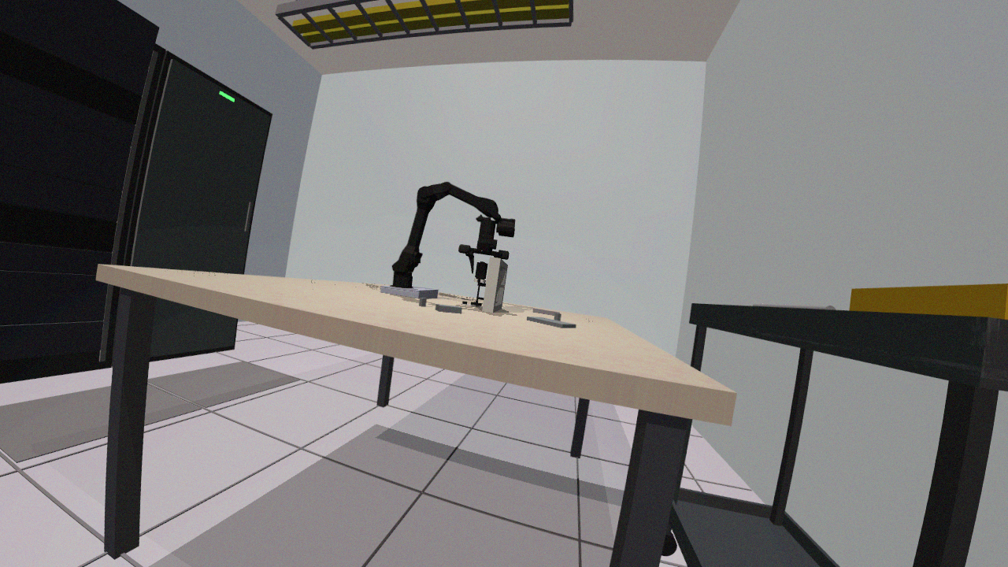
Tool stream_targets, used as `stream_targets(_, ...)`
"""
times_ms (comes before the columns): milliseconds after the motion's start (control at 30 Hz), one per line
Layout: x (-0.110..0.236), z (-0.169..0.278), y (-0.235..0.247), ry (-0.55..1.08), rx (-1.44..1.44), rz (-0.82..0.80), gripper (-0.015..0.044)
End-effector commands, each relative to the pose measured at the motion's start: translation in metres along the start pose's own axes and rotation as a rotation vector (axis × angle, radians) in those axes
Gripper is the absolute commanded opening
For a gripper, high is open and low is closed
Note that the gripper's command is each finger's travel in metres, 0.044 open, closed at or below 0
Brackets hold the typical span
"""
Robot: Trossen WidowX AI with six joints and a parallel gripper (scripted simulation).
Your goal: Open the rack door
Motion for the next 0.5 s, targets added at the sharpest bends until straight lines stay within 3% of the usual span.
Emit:
stream_targets(0, -0.0003, -0.0004, 0.0001, -0.003, -0.169, -0.001, 0.0296)
stream_targets(133, -0.0003, -0.0004, 0.0001, -0.003, -0.334, -0.001, 0.0296)
stream_targets(300, -0.0003, -0.0004, 0.0001, -0.003, -0.342, -0.001, 0.0296)
stream_targets(467, -0.0003, -0.0004, 0.0001, -0.003, -0.342, -0.001, 0.0165)
Point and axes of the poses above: the point midway between the two fingers, 35 mm back from their tips, its own x axis back along the fingers, its own y axis across the jaws, z = x × y, the point moved 6 cm from there along x, back along the fingers, and after that the axes turned 4 degrees about x, right-handed, at the moved point
